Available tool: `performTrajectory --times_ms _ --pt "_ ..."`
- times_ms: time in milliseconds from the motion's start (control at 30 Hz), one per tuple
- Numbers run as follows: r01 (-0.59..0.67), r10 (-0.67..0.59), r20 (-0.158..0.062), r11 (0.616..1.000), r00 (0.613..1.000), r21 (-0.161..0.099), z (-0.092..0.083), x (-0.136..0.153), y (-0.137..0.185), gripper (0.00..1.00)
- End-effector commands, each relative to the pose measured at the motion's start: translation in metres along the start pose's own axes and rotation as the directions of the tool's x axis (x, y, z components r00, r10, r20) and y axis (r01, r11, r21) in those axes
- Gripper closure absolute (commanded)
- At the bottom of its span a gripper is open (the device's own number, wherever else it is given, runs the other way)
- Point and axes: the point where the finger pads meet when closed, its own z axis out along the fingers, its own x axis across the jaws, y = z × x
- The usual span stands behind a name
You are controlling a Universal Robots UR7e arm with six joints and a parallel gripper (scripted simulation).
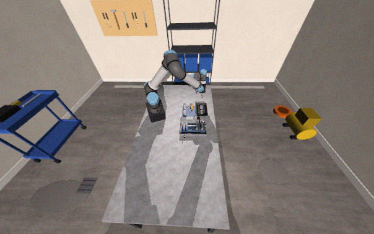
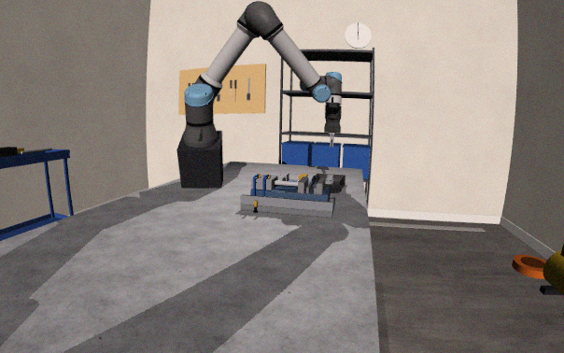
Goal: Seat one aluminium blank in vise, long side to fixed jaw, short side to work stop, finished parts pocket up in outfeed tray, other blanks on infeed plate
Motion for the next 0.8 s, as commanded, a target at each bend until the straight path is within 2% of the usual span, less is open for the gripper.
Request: performTrajectory --times_ms 0,333,567,767 --pt "0.000 0.000 0.002 1.000 1.000 -0.001 -0.001 0.000 0.000 1.00" --pt "0.000 0.000 0.002 1.000 1.000 -0.001 -0.001 0.000 0.000 1.00" --pt "0.000 0.000 0.001 1.000 1.000 -0.001 -0.001 0.015 0.002 1.00" --pt "0.000 0.000 0.001 1.000 1.000 -0.002 -0.002 0.070 0.006 1.00"
